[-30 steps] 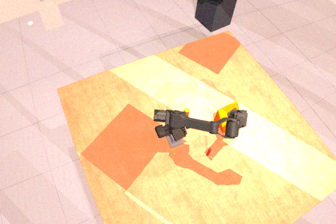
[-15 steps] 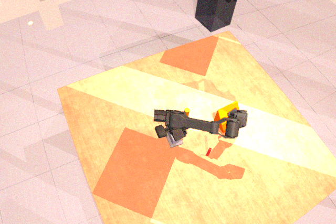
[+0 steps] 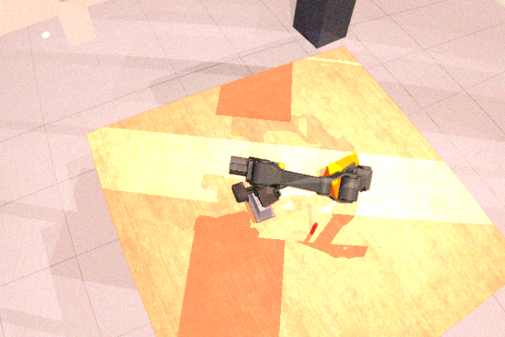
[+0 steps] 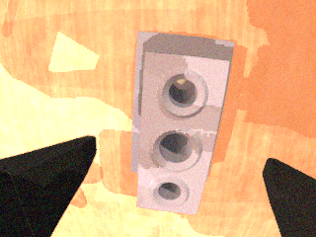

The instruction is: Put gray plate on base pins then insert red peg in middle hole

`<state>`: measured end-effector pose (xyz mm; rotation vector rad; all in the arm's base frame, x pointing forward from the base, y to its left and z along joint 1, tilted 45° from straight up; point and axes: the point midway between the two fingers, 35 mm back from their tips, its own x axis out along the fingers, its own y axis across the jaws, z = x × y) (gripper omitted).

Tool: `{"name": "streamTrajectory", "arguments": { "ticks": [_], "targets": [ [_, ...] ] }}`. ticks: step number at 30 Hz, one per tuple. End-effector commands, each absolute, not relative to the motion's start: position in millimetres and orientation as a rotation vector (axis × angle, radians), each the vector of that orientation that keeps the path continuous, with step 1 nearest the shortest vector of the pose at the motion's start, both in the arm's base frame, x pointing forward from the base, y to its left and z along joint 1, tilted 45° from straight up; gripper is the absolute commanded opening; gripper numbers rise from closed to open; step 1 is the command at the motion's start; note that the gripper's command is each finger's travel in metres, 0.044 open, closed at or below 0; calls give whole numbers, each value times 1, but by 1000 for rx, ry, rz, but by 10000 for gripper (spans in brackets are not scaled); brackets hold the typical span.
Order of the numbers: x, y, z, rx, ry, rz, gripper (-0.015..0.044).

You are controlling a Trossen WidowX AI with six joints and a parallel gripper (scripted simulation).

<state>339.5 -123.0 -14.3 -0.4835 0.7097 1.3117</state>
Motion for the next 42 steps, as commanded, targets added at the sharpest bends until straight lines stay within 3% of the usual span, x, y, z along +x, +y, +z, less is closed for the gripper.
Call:
{"name": "streamTrajectory", "arguments": {
  "ticks": [1,12,25,42],
  "targets": [
    [330,-170,32,-489,711,1303,440],
    [331,-174,43,-440,746,1279,440],
    [295,-102,122,496,1325,664,440],
    [258,-54,153,1129,1567,114,440]
  ]
}}
